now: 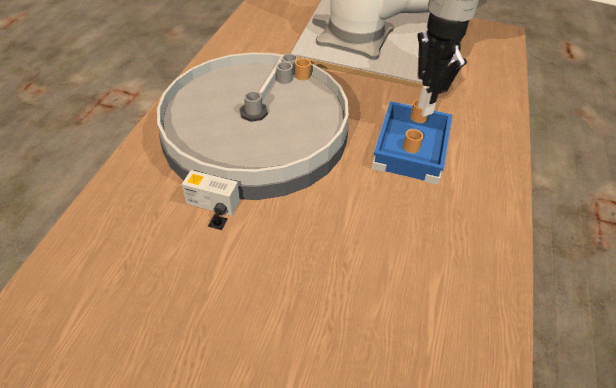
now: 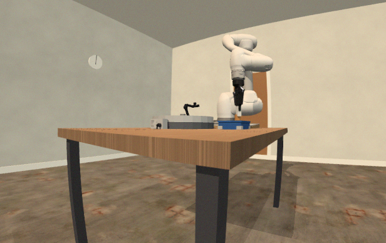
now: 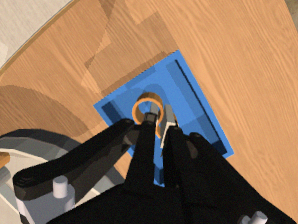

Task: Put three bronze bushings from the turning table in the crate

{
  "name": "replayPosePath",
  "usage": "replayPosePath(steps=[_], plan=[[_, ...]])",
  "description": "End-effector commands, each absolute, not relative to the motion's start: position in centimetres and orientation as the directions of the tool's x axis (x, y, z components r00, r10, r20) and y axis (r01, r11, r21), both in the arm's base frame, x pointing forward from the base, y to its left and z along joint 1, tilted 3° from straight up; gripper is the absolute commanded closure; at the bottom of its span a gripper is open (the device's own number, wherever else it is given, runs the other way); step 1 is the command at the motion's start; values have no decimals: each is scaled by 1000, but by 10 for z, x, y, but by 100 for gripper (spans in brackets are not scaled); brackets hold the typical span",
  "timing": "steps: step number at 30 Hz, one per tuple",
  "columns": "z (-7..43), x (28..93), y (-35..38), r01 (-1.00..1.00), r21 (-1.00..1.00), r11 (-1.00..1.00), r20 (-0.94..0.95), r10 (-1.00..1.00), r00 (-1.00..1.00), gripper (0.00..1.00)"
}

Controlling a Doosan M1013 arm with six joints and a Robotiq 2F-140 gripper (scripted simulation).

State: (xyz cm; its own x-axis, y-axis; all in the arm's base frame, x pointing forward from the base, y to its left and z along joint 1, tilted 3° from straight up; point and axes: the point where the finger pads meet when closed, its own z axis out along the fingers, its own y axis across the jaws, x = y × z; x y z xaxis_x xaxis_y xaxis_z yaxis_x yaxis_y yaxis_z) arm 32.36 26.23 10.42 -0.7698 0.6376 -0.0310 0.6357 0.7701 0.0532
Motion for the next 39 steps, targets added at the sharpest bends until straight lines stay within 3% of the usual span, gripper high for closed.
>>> replayPosePath(steps=[1,39], plan=[[103,324,262,636,53,770,-31,638,-770,100],[63,326,263,636,53,770,-31,638,-770,100]])
